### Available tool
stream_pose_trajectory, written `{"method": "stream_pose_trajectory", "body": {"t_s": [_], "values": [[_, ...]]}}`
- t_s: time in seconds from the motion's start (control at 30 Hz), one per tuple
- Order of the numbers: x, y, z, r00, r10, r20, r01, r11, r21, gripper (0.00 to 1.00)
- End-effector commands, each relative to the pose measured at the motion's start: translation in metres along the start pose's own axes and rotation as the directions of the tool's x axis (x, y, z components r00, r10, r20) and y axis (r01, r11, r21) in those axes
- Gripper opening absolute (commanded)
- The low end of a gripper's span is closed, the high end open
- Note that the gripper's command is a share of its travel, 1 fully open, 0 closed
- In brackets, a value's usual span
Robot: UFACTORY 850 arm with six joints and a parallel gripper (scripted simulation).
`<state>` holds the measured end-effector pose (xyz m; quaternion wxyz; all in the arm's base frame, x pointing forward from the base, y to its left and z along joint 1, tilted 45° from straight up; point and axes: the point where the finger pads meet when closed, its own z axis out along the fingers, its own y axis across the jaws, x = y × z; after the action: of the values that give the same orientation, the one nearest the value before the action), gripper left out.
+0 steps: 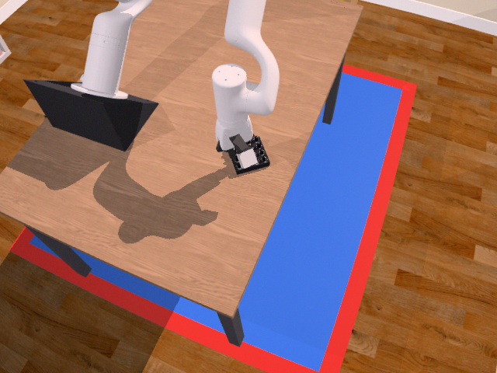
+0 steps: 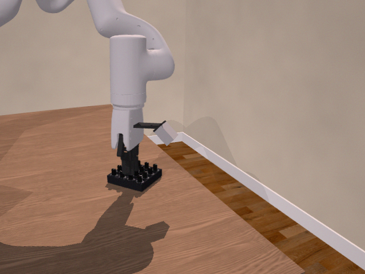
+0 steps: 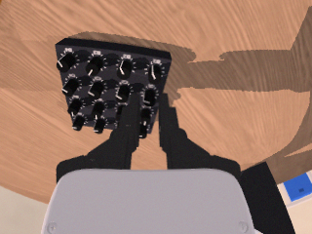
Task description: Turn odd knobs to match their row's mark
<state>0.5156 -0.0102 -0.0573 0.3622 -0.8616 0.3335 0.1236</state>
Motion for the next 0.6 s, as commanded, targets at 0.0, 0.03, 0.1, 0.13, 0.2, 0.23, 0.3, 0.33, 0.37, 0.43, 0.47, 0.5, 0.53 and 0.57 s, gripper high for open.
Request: {"method": "stream_pose_trajectory", "body": {"t_s": [0.0, 0.03, 0.1, 0.13, 0.2, 0.23, 0.3, 0.33, 0.37, 0.43, 0.47, 0.5, 0.53, 0.57], "values": [[0.0007, -0.0004, 0.0004, 1.0, 0.0, -0.002, 0.0, 1.0, 0.001, 0.19], [0.0007, -0.0004, 0.0009, 1.0, 0.0, -0.002, 0.0, 1.0, 0.001, 0.19], [0.0007, -0.0004, 0.0021, 1.0, 0.0, -0.002, 0.0, 1.0, 0.001, 0.19], [0.0007, -0.0004, 0.0027, 1.0, 0.0, -0.002, 0.0, 1.0, 0.001, 0.19], [0.0007, -0.0004, 0.0042, 1.0, 0.0, -0.002, 0.0, 1.0, 0.001, 0.19], [0.0007, -0.0004, 0.0049, 1.0, 0.0, -0.002, 0.0, 1.0, 0.001, 0.19], [0.0007, -0.0004, 0.0064, 1.0, 0.0, -0.002, 0.0, 1.0, 0.001, 0.19], [0.0007, -0.0004, 0.0064, 1.0, 0.0, -0.002, 0.0, 1.0, 0.001, 0.19], [0.0007, -0.0004, 0.0064, 1.0, 0.0, -0.002, 0.0, 1.0, 0.001, 0.19], [0.0007, -0.0004, 0.0078, 1.0, 0.0, -0.002, 0.0, 1.0, 0.001, 0.19], [0.0007, -0.0004, 0.0084, 1.0, 0.0, -0.002, 0.0, 1.0, 0.001, 0.19], [0.0007, -0.0004, 0.009, 1.0, 0.0, -0.002, 0.0, 1.0, 0.001, 0.19], [0.0007, -0.0004, 0.0095, 1.0, 0.0, -0.002, 0.0, 1.0, 0.001, 0.19], [0.0007, -0.0004, 0.0099, 1.0, 0.0, -0.002, 0.0, 1.0, 0.001, 0.19]]}}
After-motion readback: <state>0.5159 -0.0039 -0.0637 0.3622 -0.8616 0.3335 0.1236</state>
